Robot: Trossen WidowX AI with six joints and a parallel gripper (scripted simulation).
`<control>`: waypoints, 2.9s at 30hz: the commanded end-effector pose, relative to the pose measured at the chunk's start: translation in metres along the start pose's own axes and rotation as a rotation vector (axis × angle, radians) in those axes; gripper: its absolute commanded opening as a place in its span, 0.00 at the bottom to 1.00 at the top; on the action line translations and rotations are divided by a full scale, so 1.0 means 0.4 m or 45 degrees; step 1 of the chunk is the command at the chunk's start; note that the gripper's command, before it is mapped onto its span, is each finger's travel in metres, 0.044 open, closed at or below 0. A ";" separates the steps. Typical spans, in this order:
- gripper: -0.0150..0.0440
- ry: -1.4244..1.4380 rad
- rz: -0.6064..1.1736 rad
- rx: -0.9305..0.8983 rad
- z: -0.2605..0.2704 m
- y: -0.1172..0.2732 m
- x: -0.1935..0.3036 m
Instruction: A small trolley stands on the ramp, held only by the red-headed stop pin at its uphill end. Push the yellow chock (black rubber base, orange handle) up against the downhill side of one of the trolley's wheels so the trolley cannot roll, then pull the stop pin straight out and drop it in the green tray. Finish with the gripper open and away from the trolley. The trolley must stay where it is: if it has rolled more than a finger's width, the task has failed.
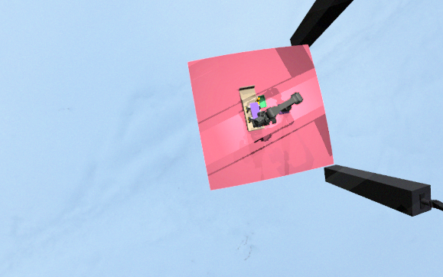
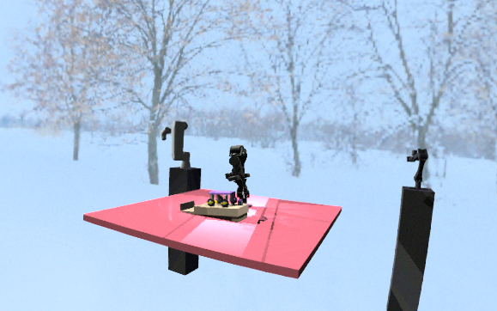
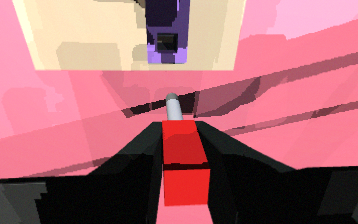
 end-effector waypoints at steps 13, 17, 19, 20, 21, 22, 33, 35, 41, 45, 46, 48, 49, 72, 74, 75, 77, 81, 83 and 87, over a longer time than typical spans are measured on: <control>0.25 -0.003 0.004 -0.007 -0.091 -0.004 0.009; 0.25 -0.003 0.004 -0.006 -0.125 -0.006 0.009; 0.25 -0.003 0.004 -0.006 -0.143 -0.006 0.010; 0.25 -0.003 0.004 -0.005 -0.151 -0.007 0.010; 0.25 -0.003 0.004 -0.005 -0.159 -0.007 0.010; 0.25 -0.003 0.004 -0.005 -0.168 -0.007 0.010; 0.25 -0.004 0.003 -0.003 -0.205 -0.003 -0.004; 0.25 -0.003 0.002 -0.004 -0.203 -0.001 -0.024; 0.25 -0.003 0.000 -0.004 -0.198 0.004 -0.084; 0.25 -0.003 -0.002 -0.004 -0.194 0.008 -0.124; 0.25 -0.003 -0.002 -0.004 -0.194 0.009 -0.133; 0.25 -0.003 -0.003 -0.004 -0.192 0.011 -0.153; 0.25 -0.003 -0.003 -0.004 -0.191 0.012 -0.162; 0.25 -0.003 -0.012 -0.005 -0.183 0.040 -0.358; 0.25 -0.003 -0.012 -0.005 -0.183 0.043 -0.375; 0.25 -0.003 -0.013 -0.005 -0.183 0.044 -0.384; 0.25 -0.003 -0.013 -0.005 -0.183 0.046 -0.401; 0.25 -0.003 -0.015 -0.005 -0.184 0.051 -0.434; 0.25 -0.003 -0.015 -0.005 -0.185 0.054 -0.453; 0.25 -0.003 -0.017 -0.005 -0.186 0.060 -0.491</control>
Point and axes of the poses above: the point midway between the two fingers, 35 mm back from their tips, its own y axis back along the fingers, its own z axis across the jaws, x = y × z, the point moved 10 cm from there along y, back along the fingers, and after that the axes turned 2 degrees about -y, right-handed, at the moved point
